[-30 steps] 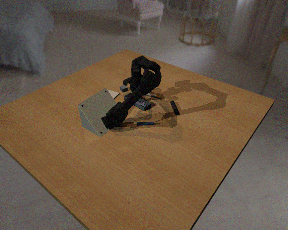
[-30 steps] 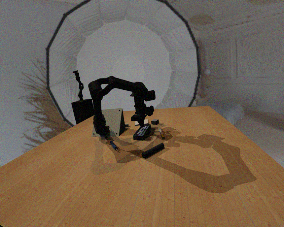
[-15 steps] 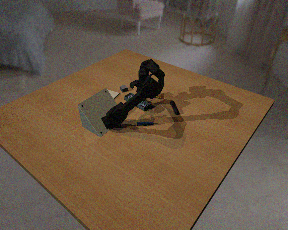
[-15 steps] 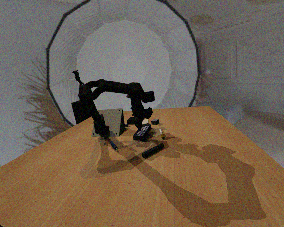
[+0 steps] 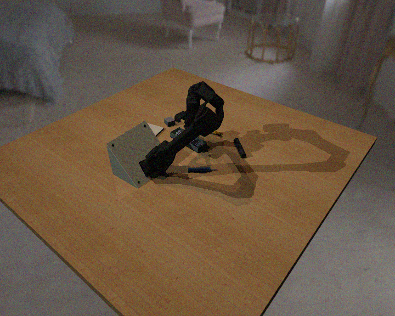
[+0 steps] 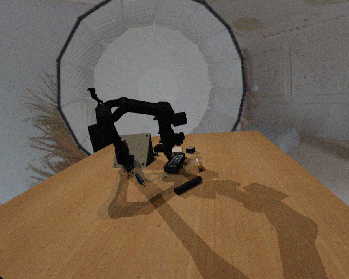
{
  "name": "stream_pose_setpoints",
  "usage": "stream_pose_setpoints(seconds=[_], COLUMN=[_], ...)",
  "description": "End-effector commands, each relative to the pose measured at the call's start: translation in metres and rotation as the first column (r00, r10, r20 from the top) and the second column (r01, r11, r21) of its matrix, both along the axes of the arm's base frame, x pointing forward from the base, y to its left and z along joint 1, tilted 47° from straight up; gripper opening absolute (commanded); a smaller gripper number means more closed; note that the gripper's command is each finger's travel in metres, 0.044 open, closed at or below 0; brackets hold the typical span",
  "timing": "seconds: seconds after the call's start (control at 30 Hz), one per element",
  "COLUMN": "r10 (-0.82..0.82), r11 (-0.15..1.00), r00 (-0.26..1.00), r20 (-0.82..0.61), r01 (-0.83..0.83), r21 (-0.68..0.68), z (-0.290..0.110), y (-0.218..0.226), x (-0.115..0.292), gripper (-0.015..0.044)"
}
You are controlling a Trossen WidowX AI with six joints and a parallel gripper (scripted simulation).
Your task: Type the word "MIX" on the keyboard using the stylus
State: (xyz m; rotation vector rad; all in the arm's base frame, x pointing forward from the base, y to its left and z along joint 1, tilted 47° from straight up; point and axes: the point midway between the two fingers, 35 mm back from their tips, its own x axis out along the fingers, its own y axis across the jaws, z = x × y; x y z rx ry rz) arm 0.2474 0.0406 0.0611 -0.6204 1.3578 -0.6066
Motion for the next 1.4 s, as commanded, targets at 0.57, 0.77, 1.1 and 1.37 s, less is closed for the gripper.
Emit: stream_pose_setpoints(seconds=[0.57, 0.77, 1.1, 1.37], r10=[0.011, 0.001, 0.001, 0.001], r11=[1.0, 1.0, 1.0, 1.0], r00=[1.0, 1.0, 1.0, 1.0], r20=[-0.007, -0.008, -0.008, -0.009], r01=[-0.011, -0.001, -0.001, -0.001], r21=[-0.002, 0.001, 0.001, 0.003], z=[-0.046, -0.061, -0.061, -0.021], y=[0.042, 0.055, 0.055, 0.097], x=[-0.013, -0.014, -0.014, -0.02], gripper=[0.0, 0.0, 0.0, 0.0])
